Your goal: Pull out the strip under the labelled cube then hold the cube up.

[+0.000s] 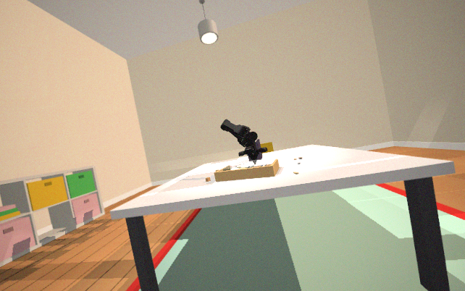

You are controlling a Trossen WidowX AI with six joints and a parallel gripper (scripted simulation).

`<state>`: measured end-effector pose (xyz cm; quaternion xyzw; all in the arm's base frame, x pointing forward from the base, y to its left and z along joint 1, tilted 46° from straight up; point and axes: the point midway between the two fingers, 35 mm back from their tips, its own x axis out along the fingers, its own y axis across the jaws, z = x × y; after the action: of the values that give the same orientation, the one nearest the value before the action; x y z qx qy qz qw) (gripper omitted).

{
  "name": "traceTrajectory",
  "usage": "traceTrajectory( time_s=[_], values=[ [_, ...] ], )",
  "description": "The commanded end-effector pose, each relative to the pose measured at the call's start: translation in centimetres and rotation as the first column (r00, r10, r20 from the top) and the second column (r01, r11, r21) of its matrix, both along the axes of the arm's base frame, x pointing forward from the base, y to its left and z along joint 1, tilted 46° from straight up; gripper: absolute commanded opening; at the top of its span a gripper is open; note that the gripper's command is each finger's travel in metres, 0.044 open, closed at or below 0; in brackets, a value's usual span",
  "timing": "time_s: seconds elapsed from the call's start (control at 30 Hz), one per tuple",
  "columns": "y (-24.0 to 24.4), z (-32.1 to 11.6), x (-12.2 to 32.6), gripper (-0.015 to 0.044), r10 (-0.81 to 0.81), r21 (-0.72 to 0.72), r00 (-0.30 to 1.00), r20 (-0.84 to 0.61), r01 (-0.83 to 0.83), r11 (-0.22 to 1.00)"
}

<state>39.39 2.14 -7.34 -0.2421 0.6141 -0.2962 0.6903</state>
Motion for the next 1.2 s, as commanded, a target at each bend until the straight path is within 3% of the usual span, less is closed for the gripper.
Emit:
traceTrajectory(
  time_s=[0.0,1.17],
  values=[
    [-0.71,-0.58,-0.17,0.0000,0.001,-0.007,1.000,-0.011,-0.001,1.000],
    [-1.44,-1.23,-0.14,0.0000,0.001,-0.009,1.000,-0.011,-0.001,1.000]
  ],
)
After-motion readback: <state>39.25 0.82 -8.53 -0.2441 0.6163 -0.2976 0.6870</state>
